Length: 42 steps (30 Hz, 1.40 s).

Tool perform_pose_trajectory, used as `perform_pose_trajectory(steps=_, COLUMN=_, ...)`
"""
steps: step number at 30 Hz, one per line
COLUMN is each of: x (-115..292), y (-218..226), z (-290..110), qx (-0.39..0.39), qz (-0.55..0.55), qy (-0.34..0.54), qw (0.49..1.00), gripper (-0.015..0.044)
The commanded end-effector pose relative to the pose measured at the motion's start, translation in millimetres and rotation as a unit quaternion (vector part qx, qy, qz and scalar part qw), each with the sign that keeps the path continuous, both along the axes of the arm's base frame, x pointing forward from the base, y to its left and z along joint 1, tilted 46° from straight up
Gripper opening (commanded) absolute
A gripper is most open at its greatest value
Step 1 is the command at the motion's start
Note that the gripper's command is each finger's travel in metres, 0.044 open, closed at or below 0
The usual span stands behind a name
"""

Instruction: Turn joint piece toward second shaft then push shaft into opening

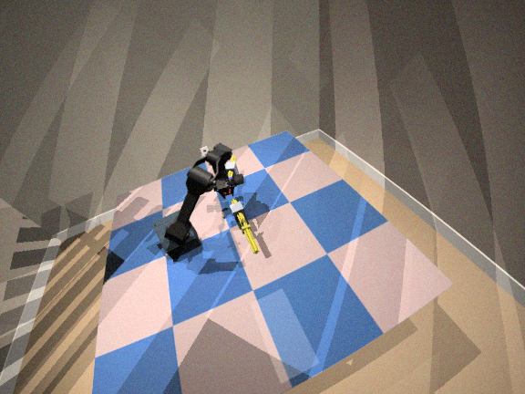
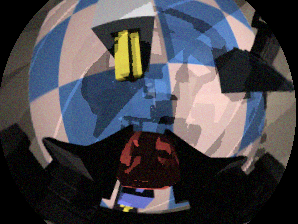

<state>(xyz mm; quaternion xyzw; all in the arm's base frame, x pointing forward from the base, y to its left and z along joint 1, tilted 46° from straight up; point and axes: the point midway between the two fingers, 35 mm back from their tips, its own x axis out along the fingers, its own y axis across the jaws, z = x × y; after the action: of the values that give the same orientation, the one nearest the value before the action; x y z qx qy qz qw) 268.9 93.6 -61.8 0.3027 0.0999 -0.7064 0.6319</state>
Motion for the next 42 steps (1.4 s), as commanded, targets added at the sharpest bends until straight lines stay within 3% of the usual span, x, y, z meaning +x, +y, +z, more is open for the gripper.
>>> perform_pose_trajectory(steps=1, x=0.0, y=0.0, z=0.0, qx=0.0, qz=0.0, qy=0.0, qw=1.0, gripper=0.0094)
perform_pose_trajectory(steps=5, x=0.0, y=0.0, z=0.0, qx=0.0, qz=0.0, qy=0.0, qw=1.0, gripper=0.0)
perform_pose_trajectory(steps=13, x=0.8, y=-1.4, z=-0.7, qx=0.014, qz=0.009, qy=0.004, qw=1.0, gripper=0.0)
perform_pose_trajectory(steps=32, x=11.1, y=-15.0, z=-8.8, qx=0.171, qz=0.106, qy=0.054, qw=0.978, gripper=0.0)
perform_pose_trajectory(steps=42, x=11.0, y=-14.8, z=-9.2, qx=0.174, qz=0.112, qy=0.057, qw=0.977, gripper=0.0)
